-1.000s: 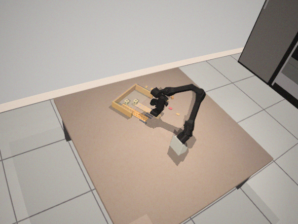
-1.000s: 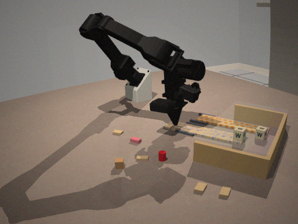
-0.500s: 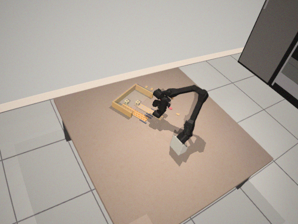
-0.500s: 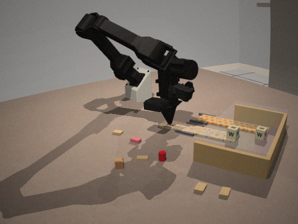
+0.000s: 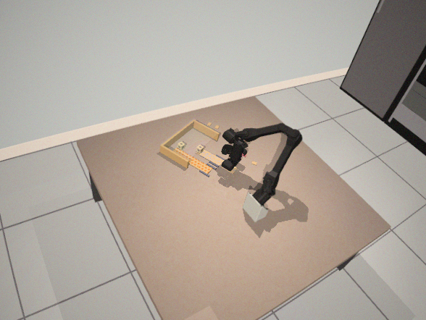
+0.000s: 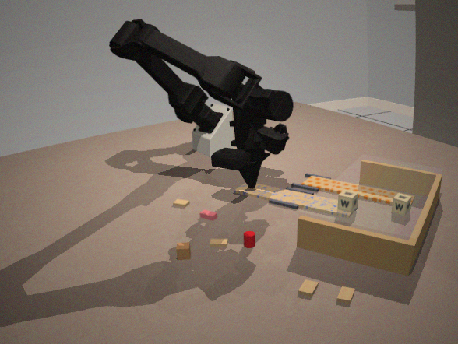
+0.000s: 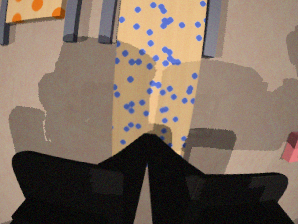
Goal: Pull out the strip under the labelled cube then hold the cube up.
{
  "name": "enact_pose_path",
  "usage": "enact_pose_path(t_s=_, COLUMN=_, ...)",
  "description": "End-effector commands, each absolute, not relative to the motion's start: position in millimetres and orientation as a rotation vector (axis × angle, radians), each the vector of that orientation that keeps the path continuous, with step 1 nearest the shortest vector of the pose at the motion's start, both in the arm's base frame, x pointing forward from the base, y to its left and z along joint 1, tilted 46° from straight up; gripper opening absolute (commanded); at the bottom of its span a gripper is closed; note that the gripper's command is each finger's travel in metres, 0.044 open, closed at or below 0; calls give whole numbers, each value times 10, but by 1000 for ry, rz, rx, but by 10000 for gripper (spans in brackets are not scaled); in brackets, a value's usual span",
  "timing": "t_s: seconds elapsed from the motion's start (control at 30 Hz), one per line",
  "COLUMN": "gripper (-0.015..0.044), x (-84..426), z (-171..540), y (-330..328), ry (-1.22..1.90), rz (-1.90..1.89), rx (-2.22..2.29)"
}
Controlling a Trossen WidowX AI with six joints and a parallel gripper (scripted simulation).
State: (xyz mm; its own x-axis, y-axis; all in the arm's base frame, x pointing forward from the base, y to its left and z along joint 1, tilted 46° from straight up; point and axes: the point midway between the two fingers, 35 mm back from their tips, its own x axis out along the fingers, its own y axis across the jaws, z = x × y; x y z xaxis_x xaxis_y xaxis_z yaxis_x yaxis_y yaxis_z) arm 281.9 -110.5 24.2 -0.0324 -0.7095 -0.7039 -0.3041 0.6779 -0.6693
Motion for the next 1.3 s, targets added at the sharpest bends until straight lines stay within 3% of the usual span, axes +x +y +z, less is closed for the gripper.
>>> enact_pose_path(t_s=0.0, gripper=0, x=2679, z=227, y=-1171, ry=1655, rz=-403, rx=-850)
enact_pose_path(t_s=1.27, gripper=0, x=2153, z=364, y=-1261, ry=1657, rz=-402, rx=-851)
